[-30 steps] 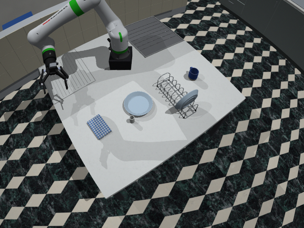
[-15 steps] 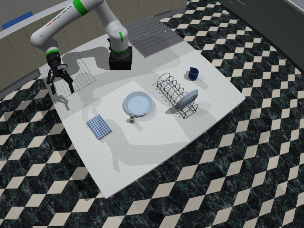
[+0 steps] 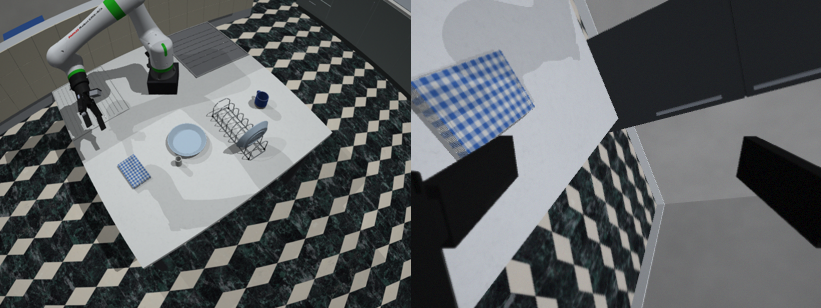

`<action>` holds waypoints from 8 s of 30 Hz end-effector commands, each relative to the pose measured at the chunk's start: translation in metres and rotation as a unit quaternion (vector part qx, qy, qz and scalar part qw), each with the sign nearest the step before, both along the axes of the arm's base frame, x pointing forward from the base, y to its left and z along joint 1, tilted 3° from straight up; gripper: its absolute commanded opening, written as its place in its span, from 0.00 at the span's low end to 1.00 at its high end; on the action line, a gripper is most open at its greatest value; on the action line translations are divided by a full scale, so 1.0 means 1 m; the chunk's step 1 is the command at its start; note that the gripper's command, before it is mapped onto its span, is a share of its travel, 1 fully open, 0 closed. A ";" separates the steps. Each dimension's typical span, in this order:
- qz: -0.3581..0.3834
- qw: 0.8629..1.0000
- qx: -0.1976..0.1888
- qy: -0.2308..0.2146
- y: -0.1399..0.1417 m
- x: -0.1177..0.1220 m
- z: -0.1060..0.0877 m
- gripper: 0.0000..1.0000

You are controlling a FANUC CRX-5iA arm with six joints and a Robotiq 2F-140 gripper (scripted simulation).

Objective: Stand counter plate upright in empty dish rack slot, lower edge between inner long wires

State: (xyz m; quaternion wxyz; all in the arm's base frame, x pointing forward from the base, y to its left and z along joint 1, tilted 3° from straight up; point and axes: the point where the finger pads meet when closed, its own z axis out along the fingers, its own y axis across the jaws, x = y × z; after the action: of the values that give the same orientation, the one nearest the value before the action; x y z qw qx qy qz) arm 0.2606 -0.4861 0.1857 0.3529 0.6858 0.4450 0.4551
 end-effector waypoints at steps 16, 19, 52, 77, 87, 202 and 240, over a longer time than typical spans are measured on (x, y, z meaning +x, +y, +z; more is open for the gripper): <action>0.140 0.955 -0.259 0.045 0.054 0.031 -0.021 1.00; 0.163 0.940 -0.297 0.050 0.063 0.034 -0.025 1.00; 0.383 0.658 -0.646 0.052 0.155 0.060 -0.063 1.00; 0.488 0.333 -0.807 -0.005 0.221 0.063 -0.092 1.00; 0.508 0.181 -0.841 -0.040 0.246 0.060 -0.104 1.00; 0.461 -0.312 -0.812 -0.177 0.319 0.041 -0.195 0.24; 0.461 -0.312 -0.812 -0.177 0.318 0.042 -0.213 0.24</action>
State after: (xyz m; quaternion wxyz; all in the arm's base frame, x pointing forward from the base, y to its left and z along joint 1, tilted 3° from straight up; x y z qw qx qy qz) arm 0.3022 -0.1673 -0.0277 -0.3155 0.7862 -0.4844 0.2187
